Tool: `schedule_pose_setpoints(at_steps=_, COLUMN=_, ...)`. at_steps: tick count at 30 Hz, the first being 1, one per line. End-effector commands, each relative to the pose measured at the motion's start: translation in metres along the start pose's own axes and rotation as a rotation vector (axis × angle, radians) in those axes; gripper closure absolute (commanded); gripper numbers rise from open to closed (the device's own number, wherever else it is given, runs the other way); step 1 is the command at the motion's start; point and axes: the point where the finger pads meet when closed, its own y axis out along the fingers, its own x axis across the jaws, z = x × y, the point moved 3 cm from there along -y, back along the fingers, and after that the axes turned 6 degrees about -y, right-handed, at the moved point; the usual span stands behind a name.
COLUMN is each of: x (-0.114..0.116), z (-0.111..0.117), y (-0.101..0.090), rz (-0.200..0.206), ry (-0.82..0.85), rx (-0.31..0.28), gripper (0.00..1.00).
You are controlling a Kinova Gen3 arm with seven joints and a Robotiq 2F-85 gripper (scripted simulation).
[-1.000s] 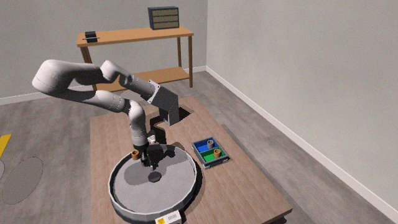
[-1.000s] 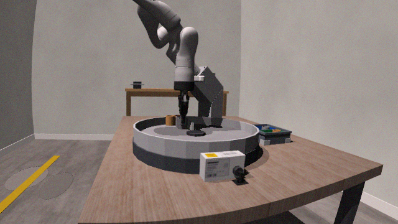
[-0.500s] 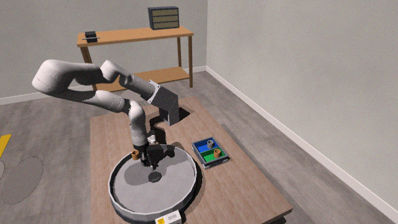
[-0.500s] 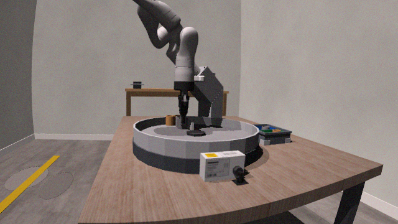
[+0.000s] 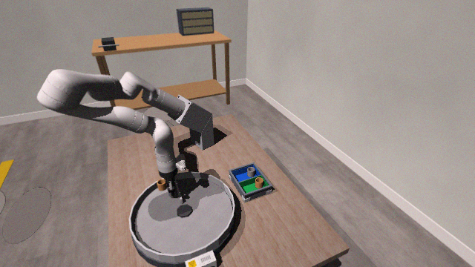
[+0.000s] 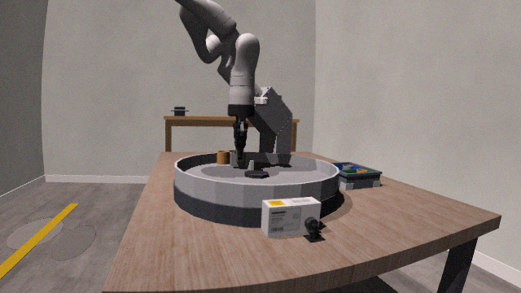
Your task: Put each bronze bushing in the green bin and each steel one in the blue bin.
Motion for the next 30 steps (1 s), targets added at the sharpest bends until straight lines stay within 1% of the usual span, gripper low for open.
schedule_pose_setpoints(at_steps=1, x=0.0006, z=0.0002, y=-0.0012, rz=-0.002, ry=0.0, rx=0.001, gripper=1.0)
schedule_pose_setpoints(at_steps=30, x=0.0005, z=0.0002, y=-0.0101, rz=-0.002, ry=0.0, rx=0.001, gripper=1.0)
